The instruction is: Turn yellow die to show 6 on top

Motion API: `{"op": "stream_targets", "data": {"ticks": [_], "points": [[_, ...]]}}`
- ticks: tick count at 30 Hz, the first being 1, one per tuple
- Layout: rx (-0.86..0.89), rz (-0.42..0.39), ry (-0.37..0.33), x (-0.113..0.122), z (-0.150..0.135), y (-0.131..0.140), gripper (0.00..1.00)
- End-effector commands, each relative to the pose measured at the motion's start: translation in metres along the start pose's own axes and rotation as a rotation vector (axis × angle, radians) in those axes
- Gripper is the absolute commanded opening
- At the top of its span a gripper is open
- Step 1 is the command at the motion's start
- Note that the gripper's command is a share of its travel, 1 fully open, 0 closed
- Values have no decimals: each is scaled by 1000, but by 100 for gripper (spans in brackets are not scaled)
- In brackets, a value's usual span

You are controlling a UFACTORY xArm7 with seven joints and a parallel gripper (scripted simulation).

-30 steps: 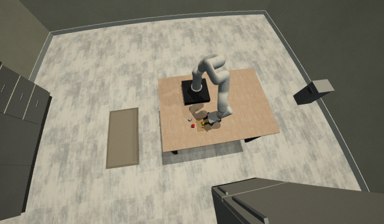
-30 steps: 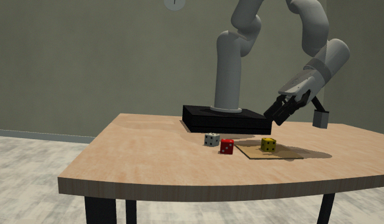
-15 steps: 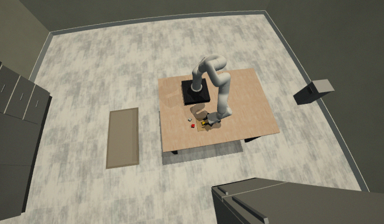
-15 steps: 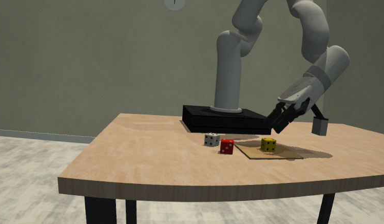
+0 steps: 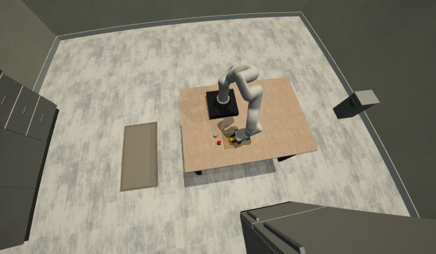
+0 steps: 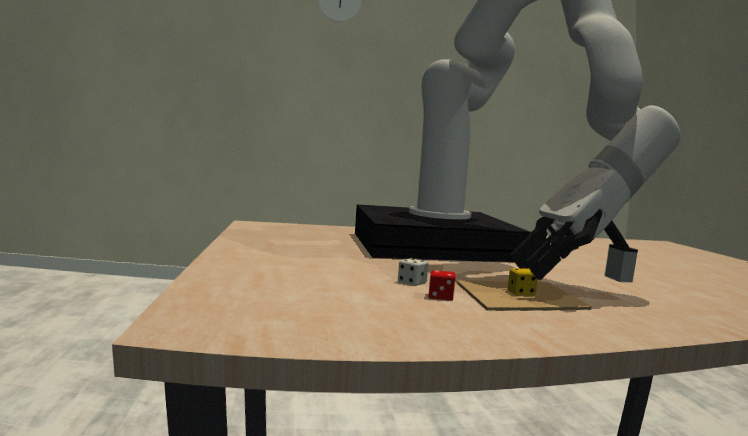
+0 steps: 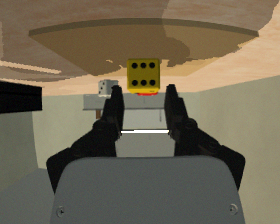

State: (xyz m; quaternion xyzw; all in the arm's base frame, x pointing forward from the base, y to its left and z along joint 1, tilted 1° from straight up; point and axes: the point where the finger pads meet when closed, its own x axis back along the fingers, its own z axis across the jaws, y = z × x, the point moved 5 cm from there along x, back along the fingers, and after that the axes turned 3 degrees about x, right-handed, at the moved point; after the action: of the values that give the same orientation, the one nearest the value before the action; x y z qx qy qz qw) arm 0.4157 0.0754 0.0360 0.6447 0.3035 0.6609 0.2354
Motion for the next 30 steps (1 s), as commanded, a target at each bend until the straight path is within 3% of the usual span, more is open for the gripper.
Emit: {"op": "stream_targets", "data": {"ticks": [1,30], "points": [[-2,1,2,-4,1,-4,47],[-2,1,2,-13,2,-14,47]]}}
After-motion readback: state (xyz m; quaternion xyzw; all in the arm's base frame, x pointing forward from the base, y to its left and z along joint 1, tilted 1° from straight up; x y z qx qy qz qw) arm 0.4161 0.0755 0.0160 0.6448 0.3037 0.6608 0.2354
